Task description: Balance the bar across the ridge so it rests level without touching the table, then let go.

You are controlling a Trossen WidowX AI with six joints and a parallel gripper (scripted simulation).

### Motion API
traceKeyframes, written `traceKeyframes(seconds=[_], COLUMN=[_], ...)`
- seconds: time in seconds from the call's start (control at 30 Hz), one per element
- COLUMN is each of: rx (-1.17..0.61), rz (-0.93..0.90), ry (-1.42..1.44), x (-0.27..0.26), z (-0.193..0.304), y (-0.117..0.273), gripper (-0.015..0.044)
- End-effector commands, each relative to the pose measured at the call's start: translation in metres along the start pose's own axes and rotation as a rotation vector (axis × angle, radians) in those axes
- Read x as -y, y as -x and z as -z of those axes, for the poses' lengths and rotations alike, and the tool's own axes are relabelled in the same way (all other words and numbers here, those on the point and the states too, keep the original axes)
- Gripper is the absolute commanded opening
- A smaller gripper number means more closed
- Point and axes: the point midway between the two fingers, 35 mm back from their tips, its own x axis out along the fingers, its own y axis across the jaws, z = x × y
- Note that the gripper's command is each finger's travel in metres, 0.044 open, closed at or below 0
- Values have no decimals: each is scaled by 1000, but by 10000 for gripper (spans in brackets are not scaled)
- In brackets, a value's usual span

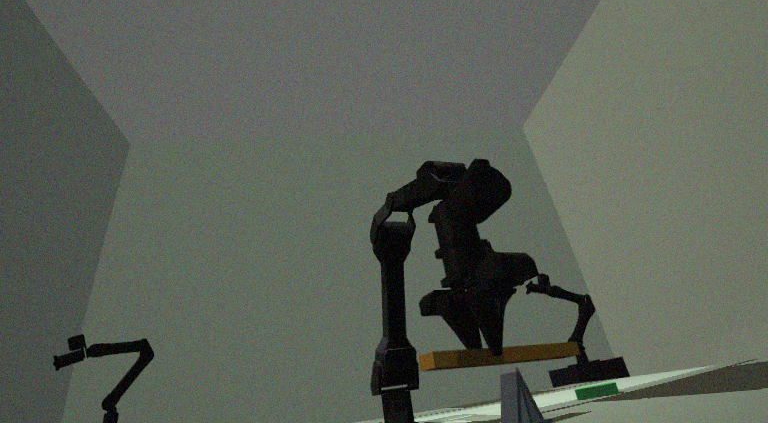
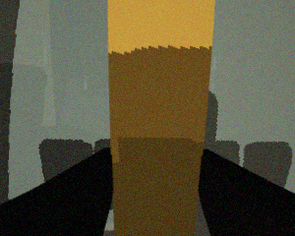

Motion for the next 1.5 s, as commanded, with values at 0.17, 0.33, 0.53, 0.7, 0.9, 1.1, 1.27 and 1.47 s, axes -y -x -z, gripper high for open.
traceKeyframes(seconds=[0.17, 0.33, 0.53, 0.7, 0.9, 1.1, 1.27, 1.47], rx=[-2, -2, -2, -2, -2, -2, -2, -2], rz=[0, 0, 0, 0, 0, 0, 0, 0], ry=[-3, -3, -3, -3, -3, -3, -3, -3], x=[0, 0, 0, 0, 0, 0, 0, 0], z=[0, 0, 0, 0, 0, 0, 0, 0], y=[-1, -1, -2, -2, -3, -3, -4, -4], gripper=[0, 0, 0, 0, 0, 0, 0, 0])
